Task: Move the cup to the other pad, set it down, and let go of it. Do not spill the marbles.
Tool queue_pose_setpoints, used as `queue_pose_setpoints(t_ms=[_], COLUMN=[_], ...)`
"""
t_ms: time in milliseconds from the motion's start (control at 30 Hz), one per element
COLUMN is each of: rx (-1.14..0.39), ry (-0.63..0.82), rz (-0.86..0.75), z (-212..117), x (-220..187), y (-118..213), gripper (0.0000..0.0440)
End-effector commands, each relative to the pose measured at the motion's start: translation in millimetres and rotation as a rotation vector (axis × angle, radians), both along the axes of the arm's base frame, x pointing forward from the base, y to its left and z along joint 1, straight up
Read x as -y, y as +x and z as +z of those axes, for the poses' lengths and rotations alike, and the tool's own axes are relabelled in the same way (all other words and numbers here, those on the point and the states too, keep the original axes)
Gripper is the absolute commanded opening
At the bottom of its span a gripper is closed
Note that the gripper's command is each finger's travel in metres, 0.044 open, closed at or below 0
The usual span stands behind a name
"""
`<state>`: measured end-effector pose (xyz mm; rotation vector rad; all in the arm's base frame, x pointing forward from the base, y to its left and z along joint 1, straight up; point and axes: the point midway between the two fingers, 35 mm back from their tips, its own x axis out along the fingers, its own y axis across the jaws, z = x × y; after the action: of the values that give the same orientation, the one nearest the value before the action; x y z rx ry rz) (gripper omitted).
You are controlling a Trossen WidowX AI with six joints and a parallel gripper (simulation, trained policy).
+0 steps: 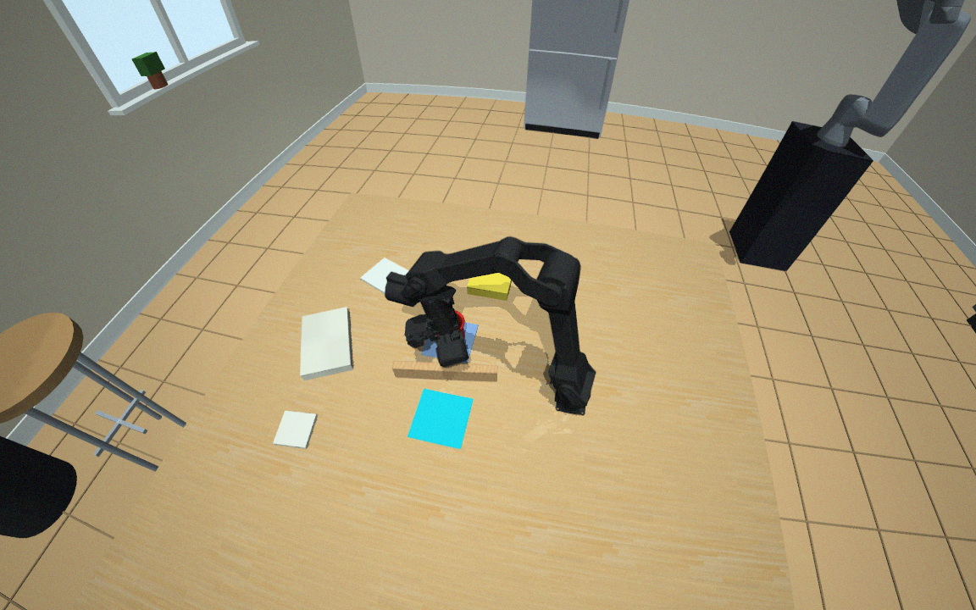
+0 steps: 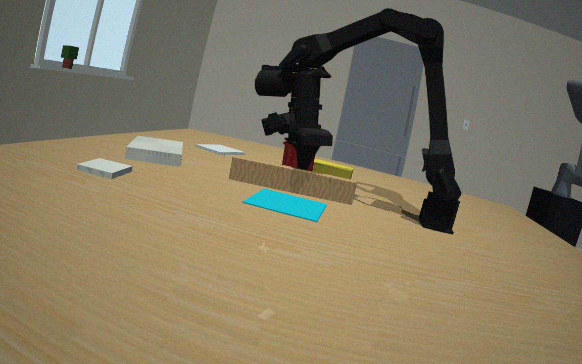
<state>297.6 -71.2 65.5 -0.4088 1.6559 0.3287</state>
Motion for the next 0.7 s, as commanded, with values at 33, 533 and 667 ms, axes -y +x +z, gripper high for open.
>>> queue_pose_setpoints(t_ms=[33,533,667], rx=[0.033,0.088,0.106], ry=[0.006,0.019,0.023], rz=[0.036,0.130,0.157], z=[16.2,52.3,59.0], x=[-3.0,-29.4,-41.0], y=[5.0,14.5,17.4], gripper=[0.0000,0.0000,0.0000])
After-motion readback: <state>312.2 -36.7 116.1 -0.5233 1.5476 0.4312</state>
